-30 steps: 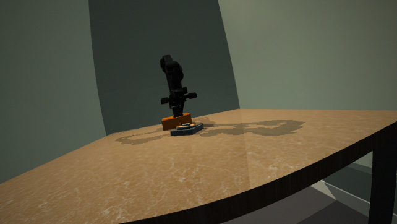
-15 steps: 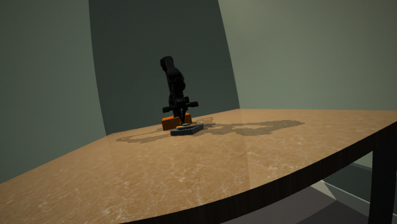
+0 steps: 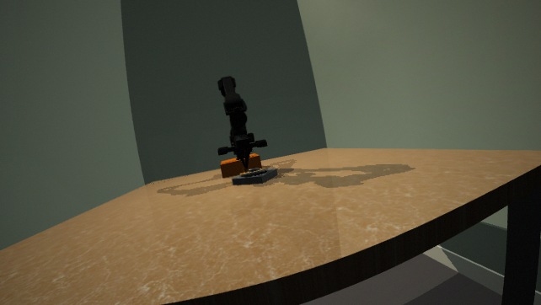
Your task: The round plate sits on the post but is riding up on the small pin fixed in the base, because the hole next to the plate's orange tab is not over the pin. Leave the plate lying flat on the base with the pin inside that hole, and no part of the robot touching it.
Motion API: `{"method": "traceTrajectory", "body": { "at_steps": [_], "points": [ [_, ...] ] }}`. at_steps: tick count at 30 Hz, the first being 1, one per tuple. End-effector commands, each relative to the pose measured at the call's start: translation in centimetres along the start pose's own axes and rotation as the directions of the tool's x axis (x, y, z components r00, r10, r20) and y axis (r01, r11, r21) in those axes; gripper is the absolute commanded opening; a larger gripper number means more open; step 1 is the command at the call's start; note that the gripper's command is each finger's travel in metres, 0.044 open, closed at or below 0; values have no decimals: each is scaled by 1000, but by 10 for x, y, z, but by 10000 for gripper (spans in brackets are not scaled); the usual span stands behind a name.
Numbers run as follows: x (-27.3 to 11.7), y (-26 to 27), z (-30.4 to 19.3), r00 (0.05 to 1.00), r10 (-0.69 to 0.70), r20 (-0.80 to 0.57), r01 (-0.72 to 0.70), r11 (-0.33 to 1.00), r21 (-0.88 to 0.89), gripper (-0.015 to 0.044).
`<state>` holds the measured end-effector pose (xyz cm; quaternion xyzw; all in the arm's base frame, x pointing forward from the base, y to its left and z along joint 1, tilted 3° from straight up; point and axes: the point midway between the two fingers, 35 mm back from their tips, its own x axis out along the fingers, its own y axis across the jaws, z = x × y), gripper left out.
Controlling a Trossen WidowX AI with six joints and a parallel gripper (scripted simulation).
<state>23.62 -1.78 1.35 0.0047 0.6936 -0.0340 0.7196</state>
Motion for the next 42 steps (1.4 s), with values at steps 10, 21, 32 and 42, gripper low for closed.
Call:
{"method": "traceTrajectory", "body": {
  "at_steps": [10, 21, 32, 42],
  "points": [
    [0, -16, 13, 1000, -5, 6, 5, 1000, -1, 0],
    [-2, -24, 26, 1000, -6, 7, 6, 1000, -1, 0],
    [-3, -28, 39, 1000, -7, 8, 7, 1000, -1, 0],
    [-4, -28, 52, 1000, -6, 9, 7, 1000, -1, 0]
  ]
}}
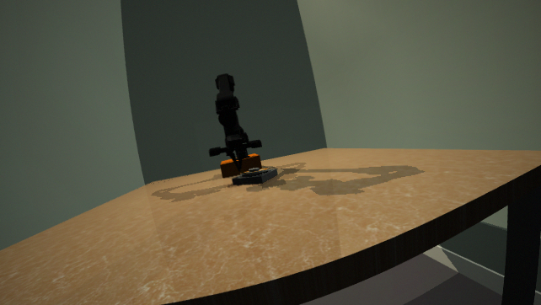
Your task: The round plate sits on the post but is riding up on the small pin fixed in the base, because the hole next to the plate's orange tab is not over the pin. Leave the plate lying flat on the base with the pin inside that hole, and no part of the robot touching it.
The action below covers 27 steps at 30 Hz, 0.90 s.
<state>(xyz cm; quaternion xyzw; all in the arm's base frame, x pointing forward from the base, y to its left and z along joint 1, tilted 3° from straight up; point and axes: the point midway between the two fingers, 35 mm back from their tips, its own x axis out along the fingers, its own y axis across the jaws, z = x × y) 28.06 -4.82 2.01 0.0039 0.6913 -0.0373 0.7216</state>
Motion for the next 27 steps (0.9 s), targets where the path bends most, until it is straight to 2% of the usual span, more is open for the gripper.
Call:
{"method": "traceTrajectory", "body": {
  "at_steps": [1, 27],
  "points": [
    [-1, 0, 7, 1000, -1, 3, 1, 1000, -4, 0],
    [-2, 10, 30, 1000, 0, 6, 0, 1000, -4, 0]
  ]
}}
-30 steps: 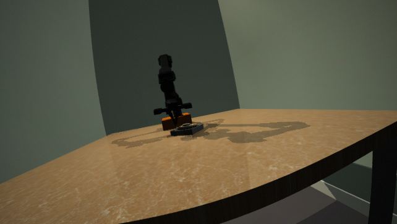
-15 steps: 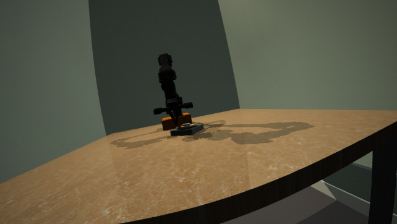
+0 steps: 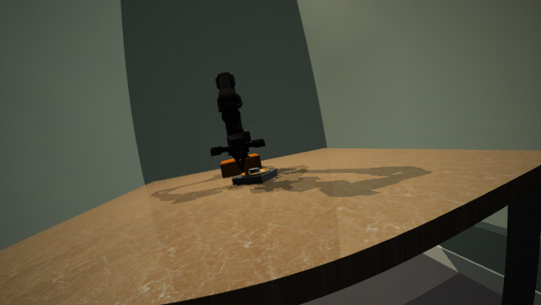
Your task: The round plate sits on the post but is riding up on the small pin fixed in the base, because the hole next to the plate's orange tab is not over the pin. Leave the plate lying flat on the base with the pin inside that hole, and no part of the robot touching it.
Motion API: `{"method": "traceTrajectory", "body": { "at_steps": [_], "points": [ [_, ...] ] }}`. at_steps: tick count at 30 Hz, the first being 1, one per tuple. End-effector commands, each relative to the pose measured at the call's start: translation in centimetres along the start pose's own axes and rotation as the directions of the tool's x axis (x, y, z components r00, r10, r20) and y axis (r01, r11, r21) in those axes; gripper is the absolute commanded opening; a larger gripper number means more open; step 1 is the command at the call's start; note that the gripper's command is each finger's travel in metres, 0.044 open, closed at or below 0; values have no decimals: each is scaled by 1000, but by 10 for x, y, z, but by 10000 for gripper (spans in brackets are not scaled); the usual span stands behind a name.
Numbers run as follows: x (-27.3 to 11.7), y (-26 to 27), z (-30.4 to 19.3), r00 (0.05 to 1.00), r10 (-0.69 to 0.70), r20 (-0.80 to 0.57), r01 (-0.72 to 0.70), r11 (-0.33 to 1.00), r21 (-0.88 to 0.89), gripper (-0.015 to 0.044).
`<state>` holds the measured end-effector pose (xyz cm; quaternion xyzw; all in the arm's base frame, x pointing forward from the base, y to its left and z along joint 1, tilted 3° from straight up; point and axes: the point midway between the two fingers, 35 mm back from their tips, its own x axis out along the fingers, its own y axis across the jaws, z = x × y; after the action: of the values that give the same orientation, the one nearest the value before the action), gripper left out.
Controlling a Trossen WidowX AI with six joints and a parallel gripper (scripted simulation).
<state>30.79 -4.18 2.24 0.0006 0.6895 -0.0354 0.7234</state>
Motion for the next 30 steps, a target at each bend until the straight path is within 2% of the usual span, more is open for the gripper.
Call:
{"method": "traceTrajectory", "body": {
  "at_steps": [1, 5, 12, 30],
  "points": [
    [0, 2, 3, 1000, 2, 0, -2, 1000, 3, 0],
    [-8, 2, 4, 1000, 2, 1, -2, 1000, 3, 0],
    [-45, 2, 0, 1000, 2, 0, -2, 1000, 3, 0],
    [-37, 1, 1, 1000, 0, 3, 0, 1000, -1, 0]
  ]
}}
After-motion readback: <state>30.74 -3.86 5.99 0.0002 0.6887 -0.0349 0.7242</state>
